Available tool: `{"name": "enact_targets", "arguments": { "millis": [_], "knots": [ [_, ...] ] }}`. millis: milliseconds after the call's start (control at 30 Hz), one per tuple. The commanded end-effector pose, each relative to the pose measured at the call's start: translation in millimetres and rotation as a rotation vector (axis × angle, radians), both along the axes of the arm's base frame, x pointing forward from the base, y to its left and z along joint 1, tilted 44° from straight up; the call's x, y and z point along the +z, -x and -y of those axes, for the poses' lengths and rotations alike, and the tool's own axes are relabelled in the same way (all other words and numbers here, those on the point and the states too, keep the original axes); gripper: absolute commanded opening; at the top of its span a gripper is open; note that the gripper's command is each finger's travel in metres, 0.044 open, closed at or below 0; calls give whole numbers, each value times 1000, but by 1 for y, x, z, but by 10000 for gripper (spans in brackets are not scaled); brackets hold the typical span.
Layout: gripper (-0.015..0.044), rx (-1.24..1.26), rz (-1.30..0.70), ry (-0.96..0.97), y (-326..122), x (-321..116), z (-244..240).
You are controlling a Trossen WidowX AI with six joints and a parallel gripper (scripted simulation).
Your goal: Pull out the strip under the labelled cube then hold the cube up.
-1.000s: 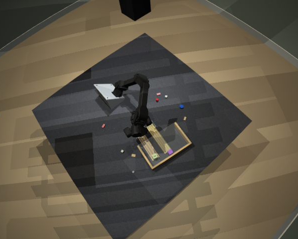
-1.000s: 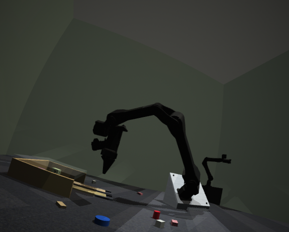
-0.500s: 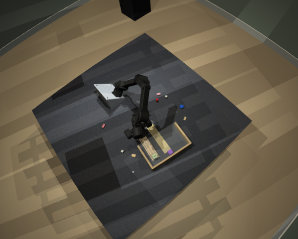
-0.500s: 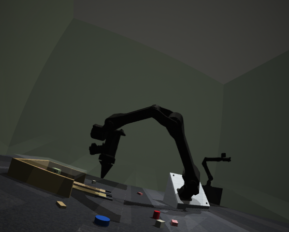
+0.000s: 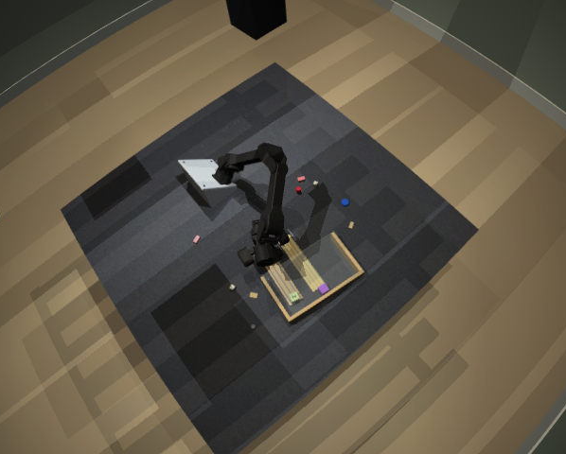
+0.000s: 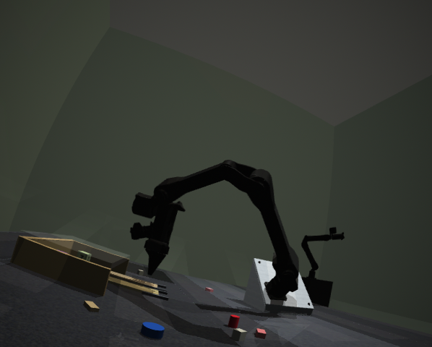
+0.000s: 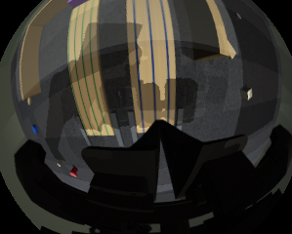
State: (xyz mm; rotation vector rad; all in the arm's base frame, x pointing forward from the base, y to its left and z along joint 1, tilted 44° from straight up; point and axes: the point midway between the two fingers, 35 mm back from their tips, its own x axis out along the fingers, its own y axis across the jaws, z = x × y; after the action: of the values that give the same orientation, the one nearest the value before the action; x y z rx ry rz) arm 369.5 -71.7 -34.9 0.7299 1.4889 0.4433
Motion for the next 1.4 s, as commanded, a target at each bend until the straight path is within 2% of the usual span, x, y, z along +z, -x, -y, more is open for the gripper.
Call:
{"name": "enact_targets", "arguments": {
  "millis": [0,1367],
  "knots": [
    [0,0,-7,-8,0,-5,-7],
    [0,0,-7,-10,-1,-17,-21]
  ]
}}
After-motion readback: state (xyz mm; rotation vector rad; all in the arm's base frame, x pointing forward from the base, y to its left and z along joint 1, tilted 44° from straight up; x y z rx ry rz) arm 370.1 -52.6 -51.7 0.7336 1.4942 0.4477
